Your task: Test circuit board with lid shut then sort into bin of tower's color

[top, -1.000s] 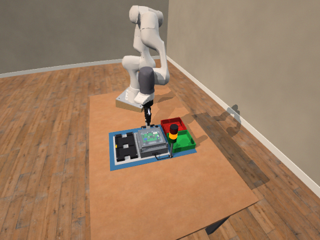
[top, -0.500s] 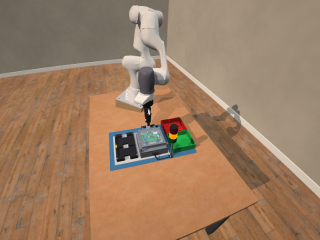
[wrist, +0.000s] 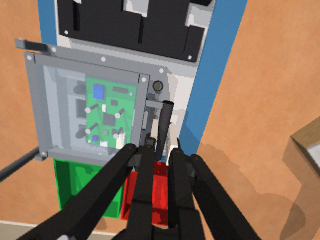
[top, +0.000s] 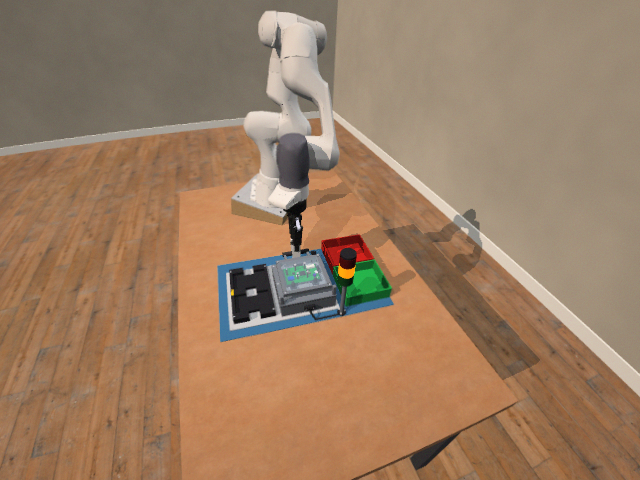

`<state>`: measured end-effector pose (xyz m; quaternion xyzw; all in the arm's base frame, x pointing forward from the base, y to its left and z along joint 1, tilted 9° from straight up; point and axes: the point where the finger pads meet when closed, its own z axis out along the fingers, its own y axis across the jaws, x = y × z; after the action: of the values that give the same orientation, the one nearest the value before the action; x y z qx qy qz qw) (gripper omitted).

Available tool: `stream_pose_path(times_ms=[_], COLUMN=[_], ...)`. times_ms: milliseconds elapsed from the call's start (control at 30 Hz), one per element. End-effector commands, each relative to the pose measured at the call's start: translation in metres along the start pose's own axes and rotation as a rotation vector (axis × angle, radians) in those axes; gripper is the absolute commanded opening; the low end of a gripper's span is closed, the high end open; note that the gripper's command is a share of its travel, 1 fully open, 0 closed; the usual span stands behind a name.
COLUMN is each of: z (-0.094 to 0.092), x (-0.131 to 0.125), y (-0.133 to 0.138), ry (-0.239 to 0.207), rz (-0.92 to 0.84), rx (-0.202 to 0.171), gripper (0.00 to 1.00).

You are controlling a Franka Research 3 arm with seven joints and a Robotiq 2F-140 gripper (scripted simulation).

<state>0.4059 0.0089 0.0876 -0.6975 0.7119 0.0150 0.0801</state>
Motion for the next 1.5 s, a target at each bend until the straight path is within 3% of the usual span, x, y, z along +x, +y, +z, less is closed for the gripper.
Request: stream_pose_path(times_ms=[0, 933, 967, 1467], z=[0.0047, 0.0047, 0.0047, 0.0047], x=[0.0001, 0.0001, 0.0001, 0.0001], y=[0.0000, 0.0000, 0.0000, 0.0000], ry=[0.000, 0.000, 0.000, 0.000], rz=[-0.001, -0.001, -0.001, -0.001], rx=[0.001, 0.001, 0.001, 0.001], gripper=[0.00, 0.00, 0.30, 0.30])
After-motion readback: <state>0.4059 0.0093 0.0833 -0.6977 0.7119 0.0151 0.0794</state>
